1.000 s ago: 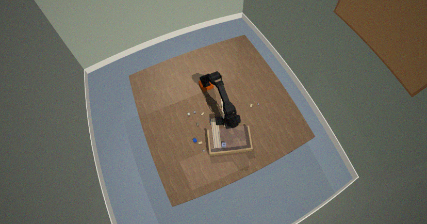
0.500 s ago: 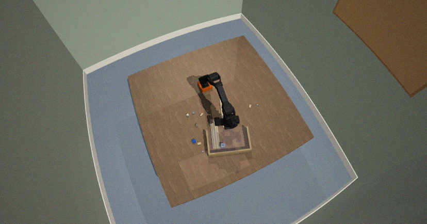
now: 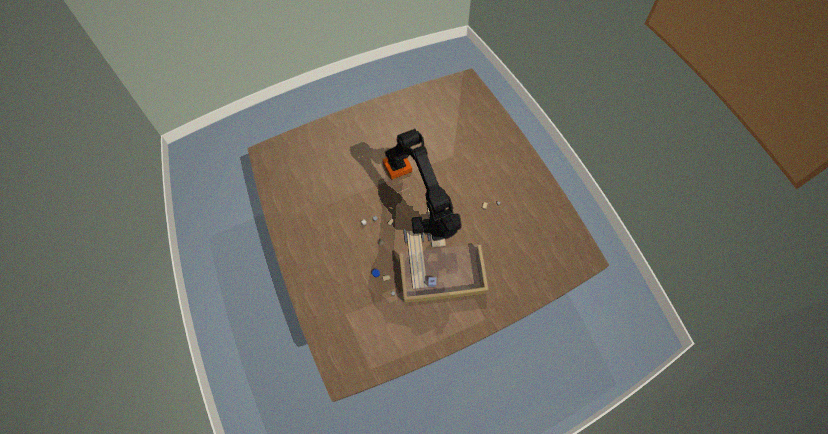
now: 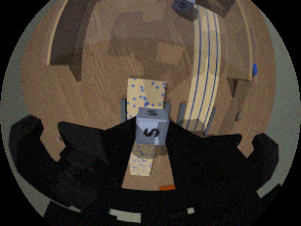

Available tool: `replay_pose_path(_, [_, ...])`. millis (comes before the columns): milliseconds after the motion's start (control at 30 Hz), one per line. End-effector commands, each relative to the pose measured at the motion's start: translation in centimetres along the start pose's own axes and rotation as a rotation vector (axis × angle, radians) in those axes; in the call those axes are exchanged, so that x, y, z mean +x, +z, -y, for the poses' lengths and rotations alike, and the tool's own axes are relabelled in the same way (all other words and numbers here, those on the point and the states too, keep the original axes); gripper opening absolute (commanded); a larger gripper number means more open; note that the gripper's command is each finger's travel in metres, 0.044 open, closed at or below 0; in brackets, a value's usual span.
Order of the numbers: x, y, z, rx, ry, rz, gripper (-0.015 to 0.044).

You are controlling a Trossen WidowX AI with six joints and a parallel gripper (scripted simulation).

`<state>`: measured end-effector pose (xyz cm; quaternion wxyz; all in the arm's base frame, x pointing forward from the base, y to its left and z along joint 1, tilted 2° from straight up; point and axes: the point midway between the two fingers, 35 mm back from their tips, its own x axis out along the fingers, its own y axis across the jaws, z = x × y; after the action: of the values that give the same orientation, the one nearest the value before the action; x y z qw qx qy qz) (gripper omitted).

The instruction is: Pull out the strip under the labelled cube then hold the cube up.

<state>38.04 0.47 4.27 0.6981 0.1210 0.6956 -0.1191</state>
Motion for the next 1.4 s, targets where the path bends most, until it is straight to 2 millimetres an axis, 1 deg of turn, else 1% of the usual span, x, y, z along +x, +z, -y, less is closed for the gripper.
replay_pose_path(0, [-1.3,-1.8,0.7,-0.003,-0.004,0.002,0.0000])
replay_pose_path(67, [-1.6,-2.3,0.9,-0.004,-0.004,0.001,0.0000])
replay_pose_path(233, [-1.6,-2.5,1.0,-0.004,-0.004,0.001,0.0000])
replay_pose_path(700, [-1.5,-7.0,2.6,-0.004,-0.006,-0.002,0.0000])
replay_pose_path(833, [-1.9,-7.0,2.6,-0.004,-0.006,-0.003,0.0000])
replay_pose_path(967, [-4.2,-7.0,2.6,-0.004,-0.006,-0.002,0.0000])
replay_pose_path(1033, [-5.0,-7.0,2.6,-0.004,-0.006,-0.002,0.0000])
replay_pose_path(1367, [-5.1,-7.0,2.6,-0.004,-0.006,-0.002,0.0000])
